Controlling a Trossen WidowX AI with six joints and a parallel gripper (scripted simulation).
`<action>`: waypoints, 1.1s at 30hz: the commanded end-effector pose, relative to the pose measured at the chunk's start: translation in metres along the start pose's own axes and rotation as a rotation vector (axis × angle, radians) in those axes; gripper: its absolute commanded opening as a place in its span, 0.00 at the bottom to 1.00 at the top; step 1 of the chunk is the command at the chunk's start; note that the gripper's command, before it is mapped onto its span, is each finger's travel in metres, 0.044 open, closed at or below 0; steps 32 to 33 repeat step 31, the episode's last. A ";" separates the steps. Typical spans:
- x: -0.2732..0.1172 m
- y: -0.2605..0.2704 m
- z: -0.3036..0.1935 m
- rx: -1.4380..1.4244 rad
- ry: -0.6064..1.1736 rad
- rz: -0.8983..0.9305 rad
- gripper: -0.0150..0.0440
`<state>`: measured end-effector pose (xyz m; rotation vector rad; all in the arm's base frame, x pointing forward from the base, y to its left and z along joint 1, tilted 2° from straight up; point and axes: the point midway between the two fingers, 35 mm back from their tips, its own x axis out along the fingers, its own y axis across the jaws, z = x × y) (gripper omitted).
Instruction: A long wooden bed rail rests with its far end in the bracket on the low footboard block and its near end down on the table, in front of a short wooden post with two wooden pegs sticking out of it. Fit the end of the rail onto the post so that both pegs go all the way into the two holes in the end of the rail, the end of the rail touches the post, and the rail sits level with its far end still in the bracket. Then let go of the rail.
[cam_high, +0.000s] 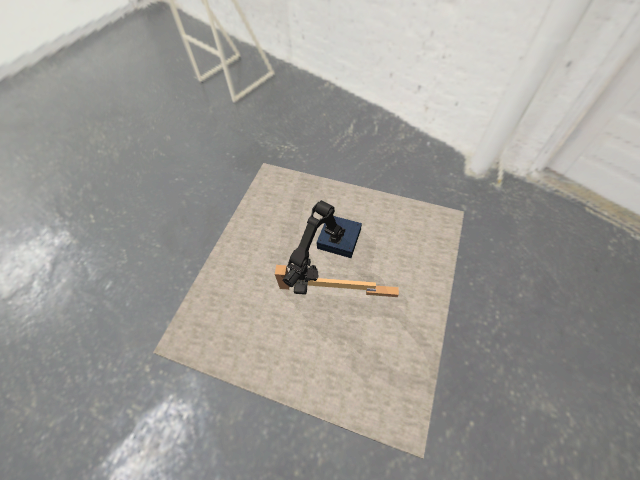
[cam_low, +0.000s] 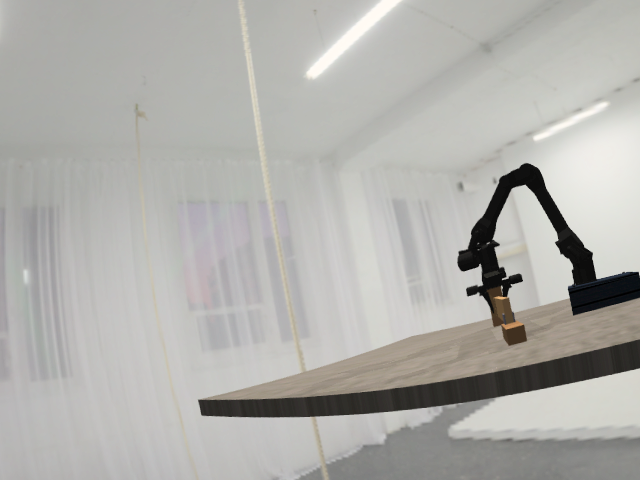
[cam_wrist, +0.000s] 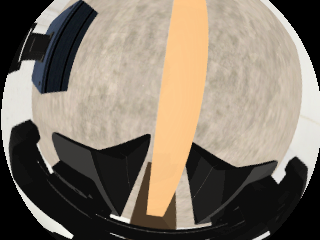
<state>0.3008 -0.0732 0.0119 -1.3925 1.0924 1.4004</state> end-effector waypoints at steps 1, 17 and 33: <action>0.000 0.000 0.000 0.000 0.001 -0.001 0.70; -0.030 0.000 0.031 -0.001 0.004 -0.004 1.00; -0.030 0.000 0.031 -0.001 0.004 -0.004 1.00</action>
